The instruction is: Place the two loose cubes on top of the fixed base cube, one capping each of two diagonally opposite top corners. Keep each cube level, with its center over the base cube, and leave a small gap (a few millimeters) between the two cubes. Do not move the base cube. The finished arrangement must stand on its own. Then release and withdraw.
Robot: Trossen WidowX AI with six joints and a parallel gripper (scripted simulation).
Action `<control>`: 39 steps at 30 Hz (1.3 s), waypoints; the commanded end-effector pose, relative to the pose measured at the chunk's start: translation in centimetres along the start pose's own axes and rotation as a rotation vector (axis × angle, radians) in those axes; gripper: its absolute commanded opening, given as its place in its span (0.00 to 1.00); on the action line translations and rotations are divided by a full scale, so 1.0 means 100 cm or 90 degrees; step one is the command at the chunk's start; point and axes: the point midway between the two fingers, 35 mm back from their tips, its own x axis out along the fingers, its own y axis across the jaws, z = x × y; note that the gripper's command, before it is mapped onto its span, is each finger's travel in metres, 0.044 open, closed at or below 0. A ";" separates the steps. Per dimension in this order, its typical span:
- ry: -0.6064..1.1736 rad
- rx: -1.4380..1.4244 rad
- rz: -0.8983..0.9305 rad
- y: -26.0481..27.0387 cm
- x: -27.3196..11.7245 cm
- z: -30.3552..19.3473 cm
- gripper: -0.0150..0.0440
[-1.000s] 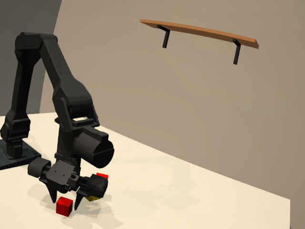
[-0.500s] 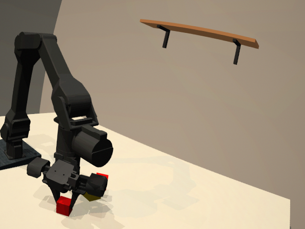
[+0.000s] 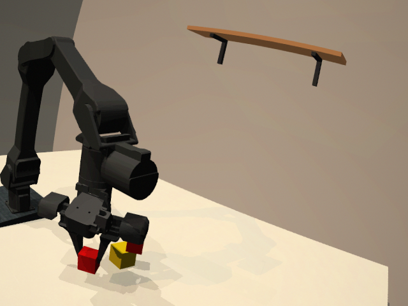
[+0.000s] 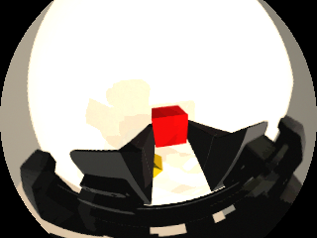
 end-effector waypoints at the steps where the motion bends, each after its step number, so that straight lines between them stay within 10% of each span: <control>1: 0.000 0.004 0.004 0.002 -0.011 0.000 0.43; 26: 0.003 0.012 -0.011 -0.003 -0.068 -0.005 0.43; 39: 0.008 -0.332 -0.008 0.010 -0.066 -0.039 0.43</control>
